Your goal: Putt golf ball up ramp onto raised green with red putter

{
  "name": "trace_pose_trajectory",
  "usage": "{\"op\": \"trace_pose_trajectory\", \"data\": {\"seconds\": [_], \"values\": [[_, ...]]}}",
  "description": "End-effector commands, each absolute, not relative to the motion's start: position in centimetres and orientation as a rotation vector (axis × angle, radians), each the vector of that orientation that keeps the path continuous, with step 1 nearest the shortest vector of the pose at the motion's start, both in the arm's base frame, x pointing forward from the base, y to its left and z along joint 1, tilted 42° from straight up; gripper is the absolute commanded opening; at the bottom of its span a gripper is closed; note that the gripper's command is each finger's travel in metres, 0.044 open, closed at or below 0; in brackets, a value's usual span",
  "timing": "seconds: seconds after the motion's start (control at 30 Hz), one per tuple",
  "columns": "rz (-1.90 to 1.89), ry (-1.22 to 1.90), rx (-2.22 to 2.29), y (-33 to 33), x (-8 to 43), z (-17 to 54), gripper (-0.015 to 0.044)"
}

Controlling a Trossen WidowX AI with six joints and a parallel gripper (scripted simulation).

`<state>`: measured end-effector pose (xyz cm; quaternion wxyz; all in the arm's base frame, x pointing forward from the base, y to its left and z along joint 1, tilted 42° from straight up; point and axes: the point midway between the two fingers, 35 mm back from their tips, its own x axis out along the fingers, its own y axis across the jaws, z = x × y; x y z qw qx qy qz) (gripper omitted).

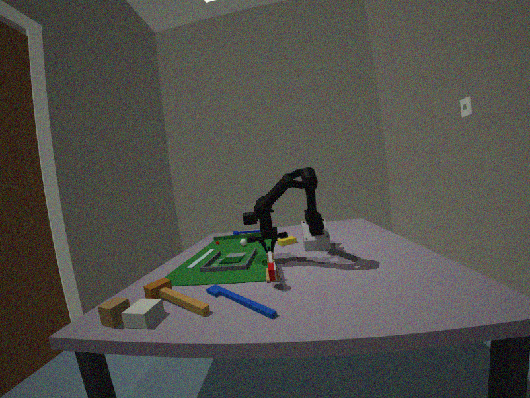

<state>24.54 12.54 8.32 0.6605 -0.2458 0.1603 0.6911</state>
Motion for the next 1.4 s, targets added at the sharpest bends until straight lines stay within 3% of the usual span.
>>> {"op": "trace_pose_trajectory", "data": {"seconds": [0.0,0.9,1.37], "values": [[1.564,0.362,-0.557,12.5,24.5,8.3,0.0],[1.564,0.368,-0.557,5.8,24.3,15.7,0.0],[1.391,0.673,-0.362,0.3,27.5,11.3,0.0]]}}
